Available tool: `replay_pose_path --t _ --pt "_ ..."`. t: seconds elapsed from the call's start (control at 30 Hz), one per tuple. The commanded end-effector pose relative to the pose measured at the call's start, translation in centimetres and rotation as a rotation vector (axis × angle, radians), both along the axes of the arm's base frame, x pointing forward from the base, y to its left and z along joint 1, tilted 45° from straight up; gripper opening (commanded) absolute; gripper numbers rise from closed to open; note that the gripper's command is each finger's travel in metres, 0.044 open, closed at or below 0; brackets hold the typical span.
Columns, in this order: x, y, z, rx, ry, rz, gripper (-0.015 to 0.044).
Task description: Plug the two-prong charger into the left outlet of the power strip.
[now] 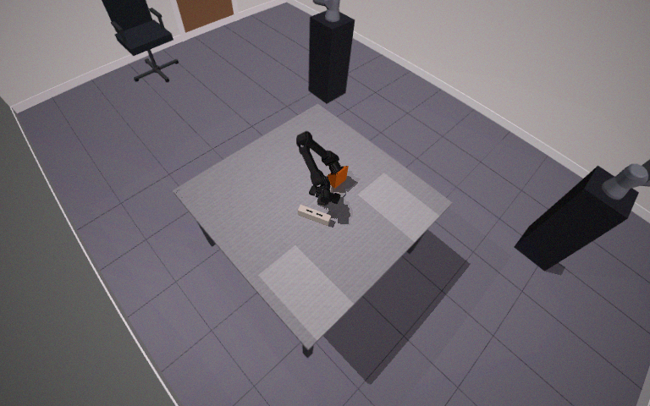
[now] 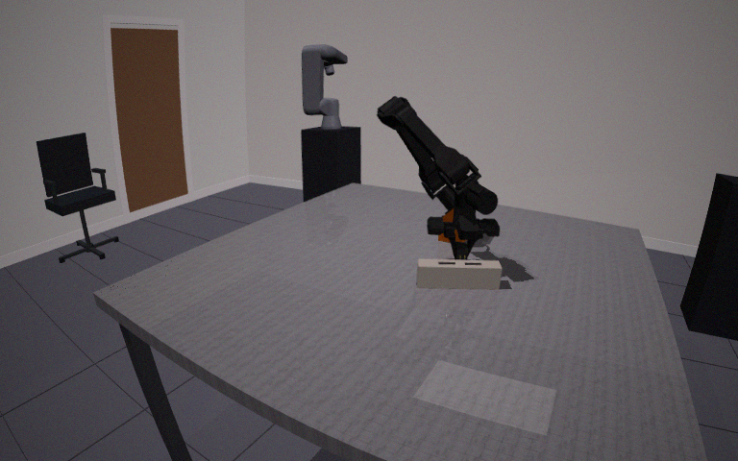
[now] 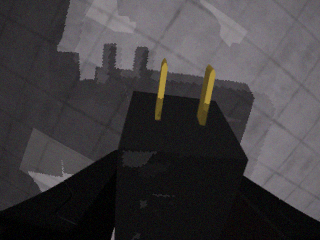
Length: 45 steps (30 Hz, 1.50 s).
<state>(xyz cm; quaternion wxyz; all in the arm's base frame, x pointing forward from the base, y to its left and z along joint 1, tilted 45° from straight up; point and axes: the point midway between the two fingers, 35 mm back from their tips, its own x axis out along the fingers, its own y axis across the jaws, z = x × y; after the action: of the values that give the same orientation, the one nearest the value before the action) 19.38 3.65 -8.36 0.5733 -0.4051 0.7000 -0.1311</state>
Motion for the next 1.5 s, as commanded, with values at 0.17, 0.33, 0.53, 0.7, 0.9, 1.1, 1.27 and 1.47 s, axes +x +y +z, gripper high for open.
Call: replay_pose_path --t 0.17,0.33,0.53,0.7,0.9,1.1,1.27,1.47 --pt "0.6 0.4 -0.5 0.003 -0.006 -0.005 0.0000" --pt "1.0 0.7 -0.8 0.003 -0.006 -0.005 0.0000" --pt "1.6 1.0 -1.1 0.002 -0.006 -0.005 0.0000" --pt "2.1 1.2 -1.4 0.002 -0.006 -0.004 0.0000" --pt "2.6 1.5 -1.7 0.002 -0.006 -0.004 0.0000" --pt "3.2 1.7 -2.0 0.001 -0.006 -0.003 0.0000" --pt "3.6 1.9 -2.3 0.001 -0.005 -0.003 0.0000" --pt "4.0 2.1 -2.6 0.001 -0.005 -0.003 0.0000"
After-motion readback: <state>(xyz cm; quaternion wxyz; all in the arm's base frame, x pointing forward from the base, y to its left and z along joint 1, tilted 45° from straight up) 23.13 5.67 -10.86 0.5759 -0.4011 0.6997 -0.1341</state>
